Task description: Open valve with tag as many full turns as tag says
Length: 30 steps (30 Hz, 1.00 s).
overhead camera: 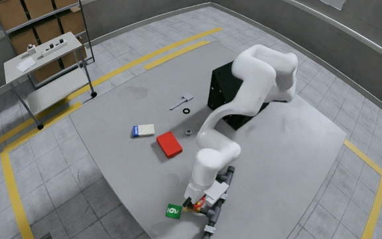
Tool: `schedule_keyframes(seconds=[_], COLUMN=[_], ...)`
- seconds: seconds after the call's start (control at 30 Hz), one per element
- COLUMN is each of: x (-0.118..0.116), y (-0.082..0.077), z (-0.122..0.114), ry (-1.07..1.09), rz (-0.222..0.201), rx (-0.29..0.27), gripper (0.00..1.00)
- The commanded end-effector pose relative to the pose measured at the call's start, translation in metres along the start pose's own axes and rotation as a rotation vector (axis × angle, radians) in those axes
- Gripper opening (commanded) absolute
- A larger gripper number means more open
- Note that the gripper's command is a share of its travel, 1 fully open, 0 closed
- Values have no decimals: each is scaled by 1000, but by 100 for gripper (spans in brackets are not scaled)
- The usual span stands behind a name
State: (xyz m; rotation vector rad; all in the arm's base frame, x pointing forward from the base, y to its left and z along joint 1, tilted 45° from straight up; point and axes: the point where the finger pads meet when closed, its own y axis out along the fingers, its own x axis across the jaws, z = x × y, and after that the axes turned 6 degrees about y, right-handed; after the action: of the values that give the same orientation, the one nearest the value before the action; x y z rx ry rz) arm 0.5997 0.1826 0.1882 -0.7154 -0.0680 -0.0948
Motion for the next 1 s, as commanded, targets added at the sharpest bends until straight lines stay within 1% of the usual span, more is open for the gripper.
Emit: schedule_keyframes(seconds=[0.0, 0.67, 0.83, 0.97], x=[1, 1, 1, 1], y=[-2, -2, -2, -2], z=[0, 0, 0, 0], ry=[0, -11, -60, -140], rz=[-4, -4, -4, -4], rx=[0, 0, 0, 0], gripper=[0, 0, 0, 0])
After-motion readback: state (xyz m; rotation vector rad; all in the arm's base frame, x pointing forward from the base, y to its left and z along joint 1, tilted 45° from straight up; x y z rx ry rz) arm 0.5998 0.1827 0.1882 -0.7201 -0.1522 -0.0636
